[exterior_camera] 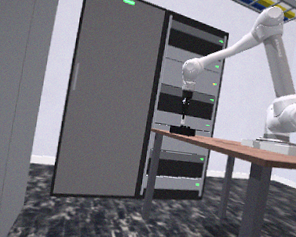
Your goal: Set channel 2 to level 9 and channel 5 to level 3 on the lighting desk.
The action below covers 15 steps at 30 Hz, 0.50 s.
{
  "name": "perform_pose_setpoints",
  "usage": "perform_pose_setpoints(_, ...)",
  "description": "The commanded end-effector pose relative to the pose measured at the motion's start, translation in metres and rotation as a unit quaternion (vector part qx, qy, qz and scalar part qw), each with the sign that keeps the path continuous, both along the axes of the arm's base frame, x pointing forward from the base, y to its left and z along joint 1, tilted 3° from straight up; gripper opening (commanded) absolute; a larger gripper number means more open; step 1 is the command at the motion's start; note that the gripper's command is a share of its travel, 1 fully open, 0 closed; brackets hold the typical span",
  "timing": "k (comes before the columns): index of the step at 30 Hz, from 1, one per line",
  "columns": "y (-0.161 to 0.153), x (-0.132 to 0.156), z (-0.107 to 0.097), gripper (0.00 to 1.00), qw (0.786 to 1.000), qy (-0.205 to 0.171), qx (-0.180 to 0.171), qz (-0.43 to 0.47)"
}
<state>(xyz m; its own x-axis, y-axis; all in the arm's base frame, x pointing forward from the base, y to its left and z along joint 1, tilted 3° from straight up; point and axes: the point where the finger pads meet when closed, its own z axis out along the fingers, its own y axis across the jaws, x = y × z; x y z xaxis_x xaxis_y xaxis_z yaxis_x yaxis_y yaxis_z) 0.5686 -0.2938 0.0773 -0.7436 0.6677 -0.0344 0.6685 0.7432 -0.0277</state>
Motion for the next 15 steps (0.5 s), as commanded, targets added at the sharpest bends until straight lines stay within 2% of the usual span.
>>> perform_pose_setpoints(1, 0.0, 0.0, -0.0015, 0.1, 1.0, 0.0, 0.0, 0.0)
perform_pose_setpoints(15, -0.0002, 0.0, -0.0046, 0.1, 1.0, 0.0, 0.0, 0.0)
